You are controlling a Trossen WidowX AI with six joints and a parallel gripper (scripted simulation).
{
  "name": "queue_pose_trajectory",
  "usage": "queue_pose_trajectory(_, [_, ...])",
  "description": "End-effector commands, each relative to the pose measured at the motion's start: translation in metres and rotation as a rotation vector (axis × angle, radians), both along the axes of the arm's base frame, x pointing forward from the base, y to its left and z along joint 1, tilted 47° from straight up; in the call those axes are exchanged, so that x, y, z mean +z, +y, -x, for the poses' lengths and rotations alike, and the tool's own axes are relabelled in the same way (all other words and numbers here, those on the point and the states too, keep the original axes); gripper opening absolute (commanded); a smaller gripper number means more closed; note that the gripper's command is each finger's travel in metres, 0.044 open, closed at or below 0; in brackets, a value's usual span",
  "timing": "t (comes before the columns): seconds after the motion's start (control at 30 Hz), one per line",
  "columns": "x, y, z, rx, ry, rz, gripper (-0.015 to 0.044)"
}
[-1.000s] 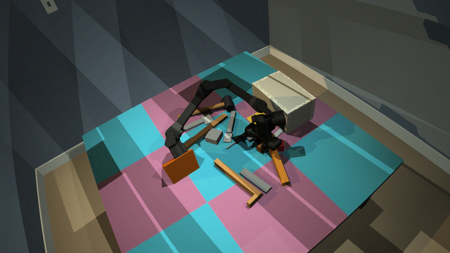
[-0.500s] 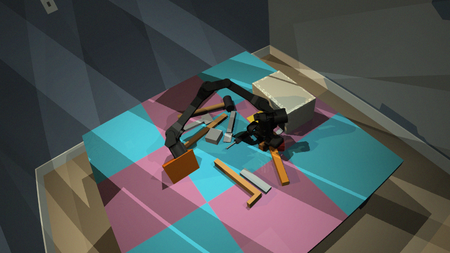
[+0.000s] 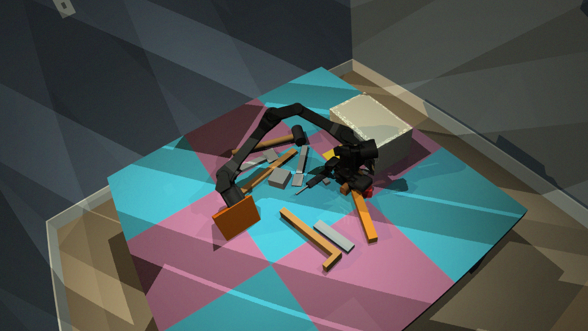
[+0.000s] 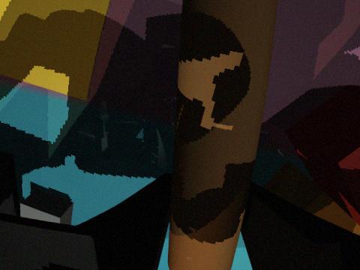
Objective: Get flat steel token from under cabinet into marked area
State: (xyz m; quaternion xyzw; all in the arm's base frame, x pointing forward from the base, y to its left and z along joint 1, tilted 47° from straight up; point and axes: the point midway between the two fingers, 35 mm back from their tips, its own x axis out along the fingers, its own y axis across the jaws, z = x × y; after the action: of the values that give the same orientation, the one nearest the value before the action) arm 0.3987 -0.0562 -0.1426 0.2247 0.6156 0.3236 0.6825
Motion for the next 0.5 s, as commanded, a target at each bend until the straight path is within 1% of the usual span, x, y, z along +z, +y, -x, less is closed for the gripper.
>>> queue_pose_trajectory(0.0, [0.002,0.002,-0.003,-0.002,-0.003,-0.001,0.0])
queue_pose_trajectory(0.47, [0.013,0.014,0.0,-0.002,-0.002,-0.002,0.0])
